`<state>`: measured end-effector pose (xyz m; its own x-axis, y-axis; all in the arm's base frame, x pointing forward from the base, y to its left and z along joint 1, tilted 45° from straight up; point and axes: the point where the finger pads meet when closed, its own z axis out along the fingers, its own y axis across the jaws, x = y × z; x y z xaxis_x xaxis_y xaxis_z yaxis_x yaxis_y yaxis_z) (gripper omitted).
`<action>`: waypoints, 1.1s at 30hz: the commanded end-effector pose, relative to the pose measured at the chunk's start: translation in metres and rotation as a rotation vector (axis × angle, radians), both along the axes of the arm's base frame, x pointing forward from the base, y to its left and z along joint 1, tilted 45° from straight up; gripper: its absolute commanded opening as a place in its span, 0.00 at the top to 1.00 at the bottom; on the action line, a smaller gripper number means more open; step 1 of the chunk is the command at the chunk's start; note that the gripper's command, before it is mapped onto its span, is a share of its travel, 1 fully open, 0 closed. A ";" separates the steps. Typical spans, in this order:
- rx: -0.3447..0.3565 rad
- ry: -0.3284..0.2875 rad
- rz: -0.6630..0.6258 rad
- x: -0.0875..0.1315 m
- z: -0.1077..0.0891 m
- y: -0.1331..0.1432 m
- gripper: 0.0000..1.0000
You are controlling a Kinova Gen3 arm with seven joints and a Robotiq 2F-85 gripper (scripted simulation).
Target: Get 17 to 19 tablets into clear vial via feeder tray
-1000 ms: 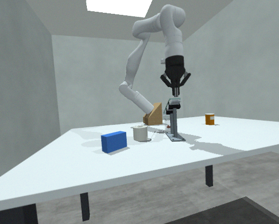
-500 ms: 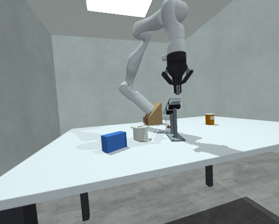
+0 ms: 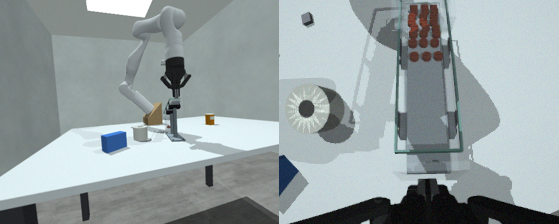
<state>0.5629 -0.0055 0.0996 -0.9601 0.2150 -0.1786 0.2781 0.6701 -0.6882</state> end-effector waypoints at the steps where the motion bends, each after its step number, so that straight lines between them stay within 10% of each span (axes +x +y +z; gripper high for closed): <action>1: 0.002 0.018 -0.006 -0.014 -0.004 0.005 1.00; 17: 0.002 0.018 -0.006 0.018 0.011 0.007 1.00; 33: 0.002 0.018 -0.006 0.001 0.003 0.006 1.00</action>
